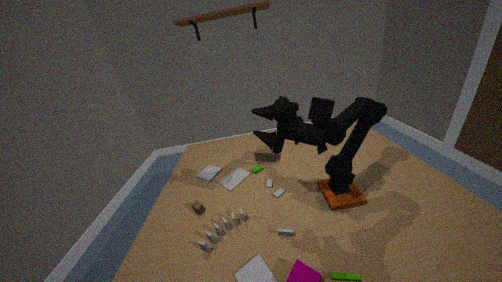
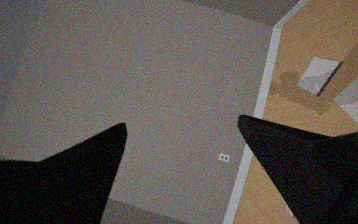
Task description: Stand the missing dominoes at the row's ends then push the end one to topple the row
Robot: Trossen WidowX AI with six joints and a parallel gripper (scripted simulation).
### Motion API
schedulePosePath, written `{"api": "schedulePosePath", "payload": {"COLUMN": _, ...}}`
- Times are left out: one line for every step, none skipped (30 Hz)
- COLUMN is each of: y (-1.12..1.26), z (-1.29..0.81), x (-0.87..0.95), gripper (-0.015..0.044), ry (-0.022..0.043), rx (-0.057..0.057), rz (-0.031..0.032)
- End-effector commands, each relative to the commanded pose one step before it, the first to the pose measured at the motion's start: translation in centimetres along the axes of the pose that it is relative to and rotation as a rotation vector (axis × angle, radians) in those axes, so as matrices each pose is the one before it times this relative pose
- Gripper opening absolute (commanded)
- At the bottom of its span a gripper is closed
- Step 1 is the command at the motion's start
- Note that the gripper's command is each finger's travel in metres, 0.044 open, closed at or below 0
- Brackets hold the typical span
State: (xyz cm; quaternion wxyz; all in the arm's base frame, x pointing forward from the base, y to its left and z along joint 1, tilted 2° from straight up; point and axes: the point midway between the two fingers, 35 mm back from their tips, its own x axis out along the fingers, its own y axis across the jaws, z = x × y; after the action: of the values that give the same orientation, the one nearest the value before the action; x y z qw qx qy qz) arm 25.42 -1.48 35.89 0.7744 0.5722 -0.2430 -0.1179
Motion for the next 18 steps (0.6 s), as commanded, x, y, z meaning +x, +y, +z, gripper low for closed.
{"api": "schedulePosePath", "payload": {"y": -5.432, "z": -4.486, "x": 3.464, "gripper": 0.044, "ry": 0.25897, "rx": -0.7273, "rz": -0.18185}}
{"api": "schedulePosePath", "payload": {"y": -0.358, "z": -0.685, "x": 0.468, "gripper": 0.044, "ry": 0.03639, "rx": -0.0715, "rz": -0.01646}}
{"api": "schedulePosePath", "payload": {"y": -0.341, "z": -0.692, "x": 0.467, "gripper": 0.044, "ry": 0.03779, "rx": -0.0697, "rz": -0.01524}}
{"api": "schedulePosePath", "payload": {"y": -0.328, "z": -0.709, "x": 0.472, "gripper": 0.044, "ry": 0.03976, "rx": -0.0689, "rz": -0.01411}}
{"api": "schedulePosePath", "payload": {"y": -0.312, "z": -0.722, "x": 0.473, "gripper": 0.044, "ry": 0.04142, "rx": -0.0676, "rz": -0.01268}}
{"api": "schedulePosePath", "payload": {"y": -0.294, "z": -0.732, "x": 0.472, "gripper": 0.044, "ry": 0.04292, "rx": -0.0661, "rz": -0.01105}}
{"api": "schedulePosePath", "payload": {"y": -0.279, "z": -0.752, "x": 0.477, "gripper": 0.044, "ry": 0.04497, "rx": -0.0655, "rz": -0.00938}}
{"api": "schedulePosePath", "payload": {"y": -0.259, "z": -0.765, "x": 0.477, "gripper": 0.044, "ry": 0.04655, "rx": -0.0643, "rz": -0.0074}}
{"api": "schedulePosePath", "payload": {"y": -0.237, "z": -0.777, "x": 0.476, "gripper": 0.044, "ry": 0.048, "rx": -0.063, "rz": -0.00524}}
{"api": "schedulePosePath", "payload": {"y": -0.215, "z": -0.79, "x": 0.474, "gripper": 0.044, "ry": 0.0494, "rx": -0.0618, "rz": -0.00288}}
{"api": "schedulePosePath", "payload": {"y": -0.19, "z": -0.795, "x": 0.469, "gripper": 0.044, "ry": 0.0503, "rx": -0.0601, "rz": -0.00035}}
{"api": "schedulePosePath", "payload": {"y": -0.165, "z": -0.808, "x": 0.466, "gripper": 0.044, "ry": 0.05155, "rx": -0.059, "rz": 0.00236}}
{"api": "schedulePosePath", "payload": {"y": -0.138, "z": -0.816, "x": 0.461, "gripper": 0.044, "ry": 0.05242, "rx": -0.0576, "rz": 0.00524}}
{"api": "schedulePosePath", "payload": {"y": -0.109, "z": -0.824, "x": 0.456, "gripper": 0.044, "ry": 0.05317, "rx": -0.0563, "rz": 0.0083}}
{"api": "schedulePosePath", "payload": {"y": -0.08, "z": -0.834, "x": 0.451, "gripper": 0.044, "ry": 0.05395, "rx": -0.0552, "rz": 0.01158}}
{"api": "schedulePosePath", "payload": {"y": -0.048, "z": -0.839, "x": 0.443, "gripper": 0.044, "ry": 0.05428, "rx": -0.0539, "rz": 0.015}}
{"api": "schedulePosePath", "payload": {"y": -0.015, "z": -0.845, "x": 0.435, "gripper": 0.044, "ry": 0.05456, "rx": -0.0527, "rz": 0.01864}}
{"api": "schedulePosePath", "payload": {"y": 0.019, "z": -0.851, "x": 0.427, "gripper": 0.044, "ry": 0.05467, "rx": -0.0516, "rz": 0.02252}}
